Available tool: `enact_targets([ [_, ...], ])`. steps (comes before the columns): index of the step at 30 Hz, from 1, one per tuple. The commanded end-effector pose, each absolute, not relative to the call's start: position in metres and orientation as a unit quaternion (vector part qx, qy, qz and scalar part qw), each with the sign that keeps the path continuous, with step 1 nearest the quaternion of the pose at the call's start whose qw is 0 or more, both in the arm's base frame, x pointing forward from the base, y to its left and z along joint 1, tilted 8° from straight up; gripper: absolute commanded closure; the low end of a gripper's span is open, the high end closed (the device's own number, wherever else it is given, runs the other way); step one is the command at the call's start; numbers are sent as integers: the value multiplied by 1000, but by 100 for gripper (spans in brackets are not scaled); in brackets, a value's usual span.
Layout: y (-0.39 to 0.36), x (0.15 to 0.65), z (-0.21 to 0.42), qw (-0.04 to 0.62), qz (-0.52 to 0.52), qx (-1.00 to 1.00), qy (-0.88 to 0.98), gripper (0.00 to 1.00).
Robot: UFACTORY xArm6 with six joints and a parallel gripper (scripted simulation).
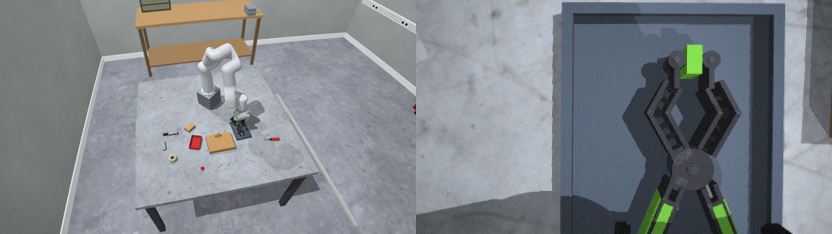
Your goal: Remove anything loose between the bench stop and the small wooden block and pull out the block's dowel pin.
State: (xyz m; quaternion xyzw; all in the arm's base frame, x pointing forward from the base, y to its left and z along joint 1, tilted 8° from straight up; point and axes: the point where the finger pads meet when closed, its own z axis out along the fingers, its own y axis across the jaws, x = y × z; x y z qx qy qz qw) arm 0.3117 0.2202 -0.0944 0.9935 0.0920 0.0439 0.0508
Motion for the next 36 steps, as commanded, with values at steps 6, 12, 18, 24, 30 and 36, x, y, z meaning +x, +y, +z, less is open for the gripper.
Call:
enact_targets([
  [6, 221, 313, -94, 50, 45, 993, 92, 28],
  [12, 221, 313, -96, 50, 45, 993, 92, 28],
  [18, 220, 313, -100, 50, 45, 993, 92, 28],
  [24, 220, 314, -103, 50, 45, 993, 92, 28],
  [30, 219, 314, -110, 50, 45, 993, 92, 28],
  [36, 219, 315, -117, 50, 45, 993, 92, 28],
])
